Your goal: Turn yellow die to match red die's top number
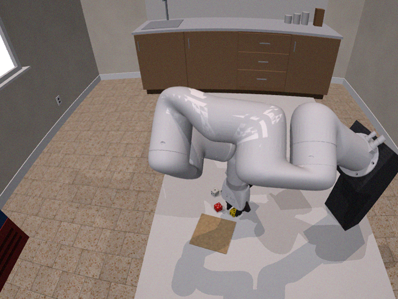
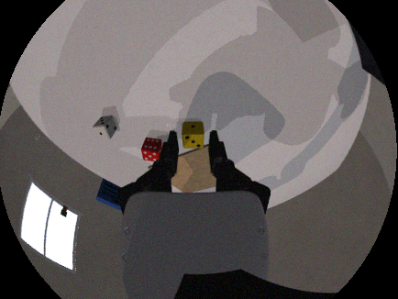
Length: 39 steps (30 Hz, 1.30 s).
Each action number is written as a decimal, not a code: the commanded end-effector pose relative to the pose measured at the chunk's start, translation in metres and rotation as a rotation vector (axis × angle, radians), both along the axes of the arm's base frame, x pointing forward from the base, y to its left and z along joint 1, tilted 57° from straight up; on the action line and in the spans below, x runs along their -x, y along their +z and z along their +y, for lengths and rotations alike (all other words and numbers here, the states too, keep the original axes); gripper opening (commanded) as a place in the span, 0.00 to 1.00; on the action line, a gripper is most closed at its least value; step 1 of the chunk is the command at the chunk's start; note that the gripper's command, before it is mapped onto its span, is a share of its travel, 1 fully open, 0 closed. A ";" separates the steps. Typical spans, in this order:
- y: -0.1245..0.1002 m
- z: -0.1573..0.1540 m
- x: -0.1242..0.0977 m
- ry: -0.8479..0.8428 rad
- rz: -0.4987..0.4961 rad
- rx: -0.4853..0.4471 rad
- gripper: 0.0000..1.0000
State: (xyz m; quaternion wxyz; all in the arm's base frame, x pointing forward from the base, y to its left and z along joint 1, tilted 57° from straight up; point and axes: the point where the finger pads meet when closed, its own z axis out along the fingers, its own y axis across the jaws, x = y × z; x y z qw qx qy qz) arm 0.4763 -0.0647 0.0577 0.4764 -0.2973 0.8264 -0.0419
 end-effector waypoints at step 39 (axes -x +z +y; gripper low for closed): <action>-0.010 0.004 -0.016 -0.001 -0.001 0.000 0.42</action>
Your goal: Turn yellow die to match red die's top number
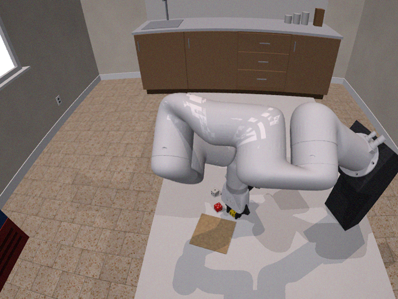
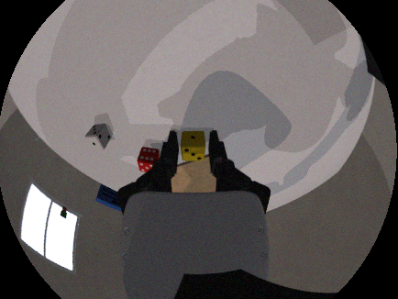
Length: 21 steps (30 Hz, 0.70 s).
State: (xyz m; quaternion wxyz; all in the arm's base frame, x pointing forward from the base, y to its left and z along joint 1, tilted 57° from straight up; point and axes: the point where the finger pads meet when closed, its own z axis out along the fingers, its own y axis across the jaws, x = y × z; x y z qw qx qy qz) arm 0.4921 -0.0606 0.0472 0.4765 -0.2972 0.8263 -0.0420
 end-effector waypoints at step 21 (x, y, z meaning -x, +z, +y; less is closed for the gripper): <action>0.000 0.000 0.000 -0.001 0.000 0.000 0.21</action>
